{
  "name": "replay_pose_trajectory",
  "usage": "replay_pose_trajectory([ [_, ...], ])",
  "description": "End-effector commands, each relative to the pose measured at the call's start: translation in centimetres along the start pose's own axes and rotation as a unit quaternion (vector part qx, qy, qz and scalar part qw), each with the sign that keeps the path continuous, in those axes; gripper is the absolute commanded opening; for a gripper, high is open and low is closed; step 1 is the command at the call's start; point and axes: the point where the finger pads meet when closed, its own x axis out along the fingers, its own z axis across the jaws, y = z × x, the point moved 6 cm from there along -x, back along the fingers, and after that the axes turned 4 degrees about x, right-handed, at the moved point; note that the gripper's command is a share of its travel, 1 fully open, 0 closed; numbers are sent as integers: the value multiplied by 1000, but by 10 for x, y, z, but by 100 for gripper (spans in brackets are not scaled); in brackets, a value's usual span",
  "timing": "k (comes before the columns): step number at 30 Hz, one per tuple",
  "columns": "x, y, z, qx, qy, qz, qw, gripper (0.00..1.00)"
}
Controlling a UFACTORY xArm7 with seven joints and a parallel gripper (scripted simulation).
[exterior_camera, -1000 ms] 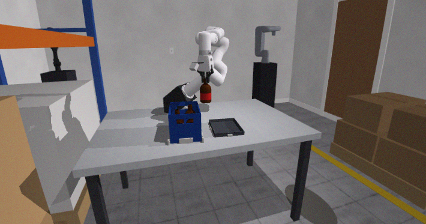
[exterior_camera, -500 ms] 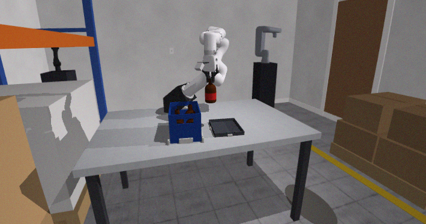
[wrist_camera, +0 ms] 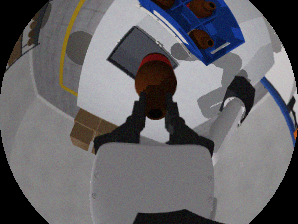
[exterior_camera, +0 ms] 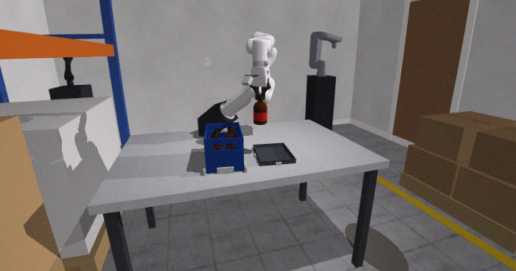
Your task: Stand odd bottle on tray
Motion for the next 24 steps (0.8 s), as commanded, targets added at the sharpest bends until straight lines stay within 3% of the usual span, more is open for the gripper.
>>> replay_pose_trajectory([
  [1, -1, -5, -7, 0, 1, 2, 1000, 0],
  [24, -1, -25, -33, 0, 1, 2, 1000, 0],
])
